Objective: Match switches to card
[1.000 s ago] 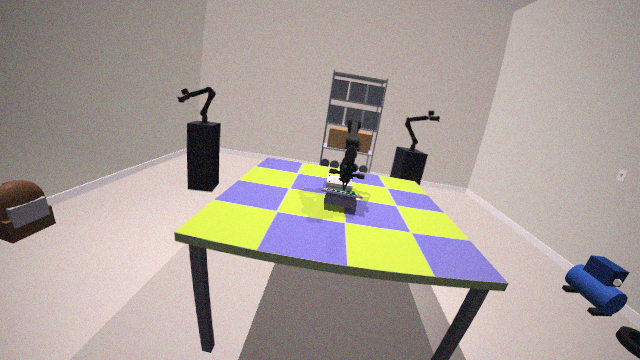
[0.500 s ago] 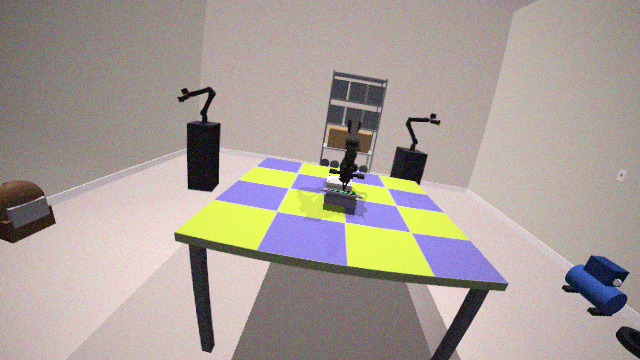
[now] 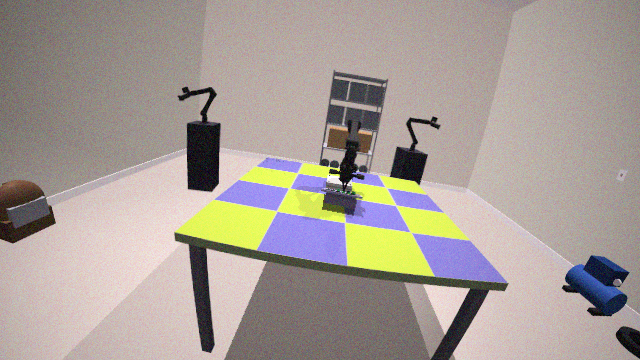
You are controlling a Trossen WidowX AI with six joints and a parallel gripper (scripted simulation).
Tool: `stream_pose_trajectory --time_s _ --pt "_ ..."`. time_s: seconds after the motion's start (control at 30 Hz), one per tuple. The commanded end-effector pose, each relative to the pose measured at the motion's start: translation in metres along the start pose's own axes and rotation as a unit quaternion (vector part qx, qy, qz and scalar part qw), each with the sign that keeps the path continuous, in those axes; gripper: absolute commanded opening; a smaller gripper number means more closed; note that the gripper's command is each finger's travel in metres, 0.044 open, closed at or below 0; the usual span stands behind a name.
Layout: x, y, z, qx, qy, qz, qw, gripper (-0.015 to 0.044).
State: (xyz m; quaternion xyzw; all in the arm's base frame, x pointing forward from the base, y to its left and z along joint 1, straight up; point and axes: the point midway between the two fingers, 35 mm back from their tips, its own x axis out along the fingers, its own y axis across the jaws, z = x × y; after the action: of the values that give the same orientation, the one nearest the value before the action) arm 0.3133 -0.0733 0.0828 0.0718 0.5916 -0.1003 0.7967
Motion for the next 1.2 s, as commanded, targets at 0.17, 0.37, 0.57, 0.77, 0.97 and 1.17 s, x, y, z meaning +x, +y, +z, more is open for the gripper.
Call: stream_pose_trajectory --time_s 0.17,0.37,0.57,0.77,0.97,1.17 --pt "0.002 0.0 0.0 -0.001 0.0 0.001 1.0 0.0" --pt "0.003 0.0 0.0 -0.001 0.0 0.001 1.0 0.0" --pt "0.003 0.0 0.0 -0.001 0.0 0.001 1.0 0.0" --pt "0.004 0.0 0.0 -0.001 0.0 0.001 1.0 0.0" --pt "-0.046 0.0 -0.001 0.0 -0.01 0.001 1.0 0.0" --pt "-0.061 0.0 -0.002 -0.001 -0.013 0.001 1.0 0.0"
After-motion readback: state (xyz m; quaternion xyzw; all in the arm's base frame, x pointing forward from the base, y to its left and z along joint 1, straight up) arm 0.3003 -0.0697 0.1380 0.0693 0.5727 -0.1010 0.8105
